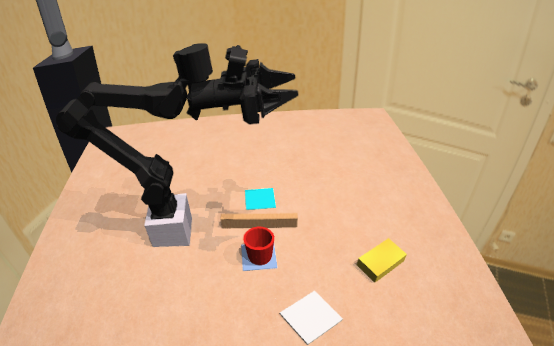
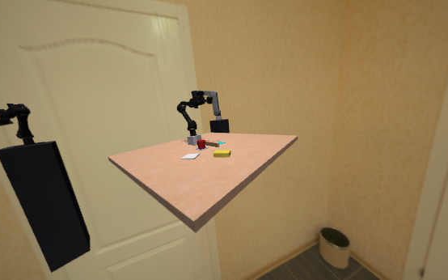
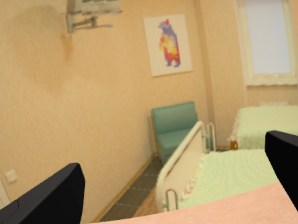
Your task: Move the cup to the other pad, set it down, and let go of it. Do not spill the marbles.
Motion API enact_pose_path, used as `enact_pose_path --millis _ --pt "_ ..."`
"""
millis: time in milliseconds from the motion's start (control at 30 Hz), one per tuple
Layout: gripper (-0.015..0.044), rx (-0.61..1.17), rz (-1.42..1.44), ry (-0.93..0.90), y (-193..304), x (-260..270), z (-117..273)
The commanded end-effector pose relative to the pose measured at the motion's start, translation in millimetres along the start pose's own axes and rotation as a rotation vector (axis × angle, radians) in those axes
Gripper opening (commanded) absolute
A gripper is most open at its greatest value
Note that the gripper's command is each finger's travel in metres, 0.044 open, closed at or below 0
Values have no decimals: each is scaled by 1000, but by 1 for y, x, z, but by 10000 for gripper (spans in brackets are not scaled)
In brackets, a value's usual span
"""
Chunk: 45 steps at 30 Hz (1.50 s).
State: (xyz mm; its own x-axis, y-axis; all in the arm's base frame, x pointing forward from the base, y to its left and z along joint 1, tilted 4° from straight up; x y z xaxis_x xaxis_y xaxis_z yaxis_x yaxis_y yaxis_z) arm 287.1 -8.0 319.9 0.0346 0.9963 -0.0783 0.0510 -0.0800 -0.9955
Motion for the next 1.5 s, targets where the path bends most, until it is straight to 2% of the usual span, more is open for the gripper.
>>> enact_pose_path --millis 0,67,133,300,533,700,767,1467 --pt "374 20 16 2 4 -1 -2" --pt "321 177 144 4 35 -6 -12" --pt "269 417 328 -33 82 -14 -18" --pt "148 763 567 -177 148 -26 -10" --pt "148 1174 791 -549 219 -38 30" --pt "148 1383 852 -934 250 -44 70" --pt "148 1409 852 -1012 254 -45 77" --pt "148 1410 852 -1015 263 -46 74"
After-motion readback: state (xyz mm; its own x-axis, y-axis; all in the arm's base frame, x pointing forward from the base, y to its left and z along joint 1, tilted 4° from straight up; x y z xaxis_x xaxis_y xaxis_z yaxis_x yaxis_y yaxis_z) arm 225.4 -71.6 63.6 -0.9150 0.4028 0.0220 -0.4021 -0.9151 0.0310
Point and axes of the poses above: the point midway between the two fingers, 35 mm back from their tips, its own z axis back along the fingers, its own x axis across the jaws, y = z × x, the point moved 3 cm from there along z, back along the fingers, and after that the axes turned 3 degrees about z, right-handed, at the moved point
